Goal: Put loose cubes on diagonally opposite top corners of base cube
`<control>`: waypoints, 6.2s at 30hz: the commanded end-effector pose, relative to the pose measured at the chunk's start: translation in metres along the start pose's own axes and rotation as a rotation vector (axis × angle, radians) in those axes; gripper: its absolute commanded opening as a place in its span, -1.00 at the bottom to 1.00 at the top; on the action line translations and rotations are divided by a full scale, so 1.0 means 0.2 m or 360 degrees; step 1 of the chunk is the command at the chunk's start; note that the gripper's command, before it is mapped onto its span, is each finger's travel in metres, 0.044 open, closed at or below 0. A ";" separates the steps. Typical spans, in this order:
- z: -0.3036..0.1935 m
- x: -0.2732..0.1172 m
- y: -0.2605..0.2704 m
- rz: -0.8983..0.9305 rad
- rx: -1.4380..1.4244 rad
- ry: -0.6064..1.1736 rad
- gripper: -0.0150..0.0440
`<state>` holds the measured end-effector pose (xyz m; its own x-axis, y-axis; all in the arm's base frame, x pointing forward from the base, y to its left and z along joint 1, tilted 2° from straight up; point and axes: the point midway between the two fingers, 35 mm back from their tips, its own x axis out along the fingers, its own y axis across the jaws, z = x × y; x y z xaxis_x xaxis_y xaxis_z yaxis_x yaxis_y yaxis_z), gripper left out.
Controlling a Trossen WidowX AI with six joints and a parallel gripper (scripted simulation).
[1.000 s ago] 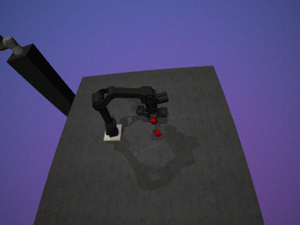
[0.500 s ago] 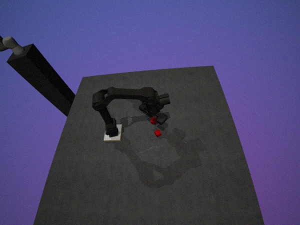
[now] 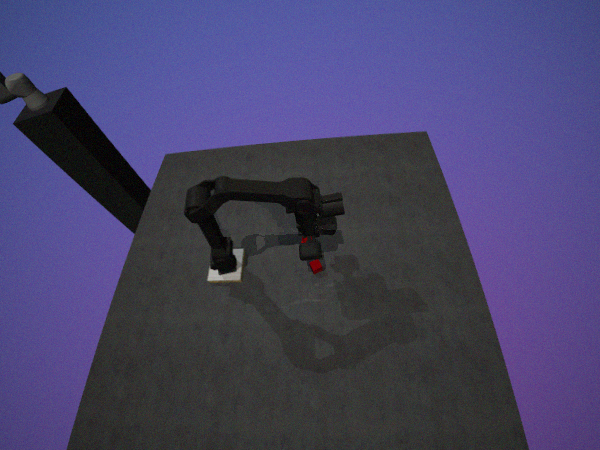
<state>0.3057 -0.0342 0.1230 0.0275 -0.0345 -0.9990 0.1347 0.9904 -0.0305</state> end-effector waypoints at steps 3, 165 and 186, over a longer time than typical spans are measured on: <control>0.02 -0.04 -0.10 -0.0005 0.0928 0.0012 0.41; 0.03 -0.07 0.15 0.0009 -0.0426 0.0011 -0.14; -0.01 -0.05 0.34 0.0019 -0.1789 0.0005 -0.14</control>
<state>0.3135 0.0267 0.1334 0.0220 -0.0274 -0.9994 -0.7377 0.6743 -0.0347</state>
